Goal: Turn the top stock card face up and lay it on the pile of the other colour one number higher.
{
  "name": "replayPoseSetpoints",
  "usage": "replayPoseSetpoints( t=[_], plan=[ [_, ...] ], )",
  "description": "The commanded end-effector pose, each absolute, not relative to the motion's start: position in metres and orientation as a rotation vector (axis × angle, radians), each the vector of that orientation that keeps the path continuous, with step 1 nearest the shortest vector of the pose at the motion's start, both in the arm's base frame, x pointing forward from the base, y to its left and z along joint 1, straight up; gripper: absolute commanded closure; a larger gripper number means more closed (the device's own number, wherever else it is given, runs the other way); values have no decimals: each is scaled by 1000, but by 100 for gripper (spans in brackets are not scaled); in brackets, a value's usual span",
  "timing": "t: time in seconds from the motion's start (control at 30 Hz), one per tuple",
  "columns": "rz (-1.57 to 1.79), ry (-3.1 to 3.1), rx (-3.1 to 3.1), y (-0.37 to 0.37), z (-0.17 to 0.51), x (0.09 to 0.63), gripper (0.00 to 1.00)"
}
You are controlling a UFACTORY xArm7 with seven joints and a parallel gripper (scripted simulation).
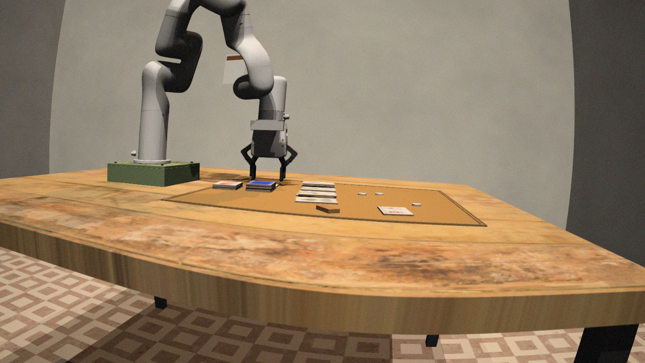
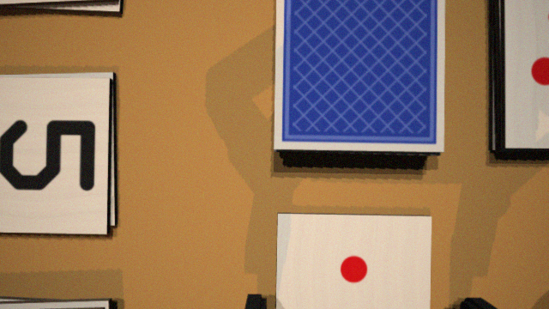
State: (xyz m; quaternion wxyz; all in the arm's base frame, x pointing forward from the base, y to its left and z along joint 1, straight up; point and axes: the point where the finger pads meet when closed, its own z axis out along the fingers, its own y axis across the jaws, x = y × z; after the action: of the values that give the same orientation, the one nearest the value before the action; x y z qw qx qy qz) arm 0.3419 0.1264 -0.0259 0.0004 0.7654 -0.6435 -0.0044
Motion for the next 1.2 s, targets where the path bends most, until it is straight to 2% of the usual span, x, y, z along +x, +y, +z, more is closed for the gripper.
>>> replayPoseSetpoints(
  t=[0.0, 1.17],
  plan=[
    [-11, -2022, 2406, 127, -25, 343, 13],
    [-11, -2022, 2406, 127, -33, 344, 13]
  ],
)
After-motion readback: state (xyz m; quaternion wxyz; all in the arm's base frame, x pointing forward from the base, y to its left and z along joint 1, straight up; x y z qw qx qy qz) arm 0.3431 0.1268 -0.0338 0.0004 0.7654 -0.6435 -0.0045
